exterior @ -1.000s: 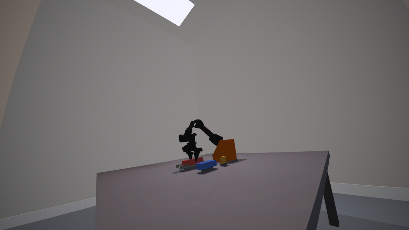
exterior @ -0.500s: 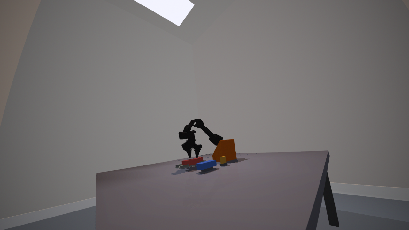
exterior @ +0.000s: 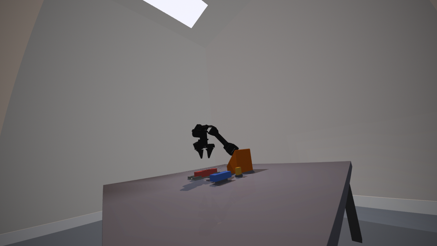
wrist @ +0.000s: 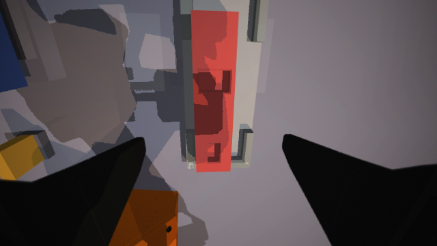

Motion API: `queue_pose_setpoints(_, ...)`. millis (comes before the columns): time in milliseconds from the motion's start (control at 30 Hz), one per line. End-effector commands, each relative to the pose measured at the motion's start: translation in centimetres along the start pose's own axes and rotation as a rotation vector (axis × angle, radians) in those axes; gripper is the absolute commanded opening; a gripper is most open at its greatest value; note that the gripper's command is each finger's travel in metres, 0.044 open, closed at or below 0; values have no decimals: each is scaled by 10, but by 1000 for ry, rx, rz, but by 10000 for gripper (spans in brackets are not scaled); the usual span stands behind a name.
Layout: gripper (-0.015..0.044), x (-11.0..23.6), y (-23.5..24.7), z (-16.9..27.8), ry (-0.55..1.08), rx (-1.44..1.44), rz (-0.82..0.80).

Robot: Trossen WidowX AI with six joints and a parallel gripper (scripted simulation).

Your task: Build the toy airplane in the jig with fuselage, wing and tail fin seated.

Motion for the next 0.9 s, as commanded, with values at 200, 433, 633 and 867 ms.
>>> queue_pose_setpoints(200,440,5,42,-43,-7,29,-15)
queue_pose_setpoints(433,440,3,131,-93,-11,28,-22)
queue_pose_setpoints(633,440,-10,218,-113,-9,23,-16)
queue_pose_setpoints(867,440,-12,228,-114,-8,22,-14)
Point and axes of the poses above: the point midway between the two fingers, 35 mm back from their tips, its own x axis back along the fingers, its own y axis across the jaws, z = x × y, the point moved 9 cm from there along x, back along the fingers, and after that the axes turned 8 degrees about x, right-handed, at the moved point
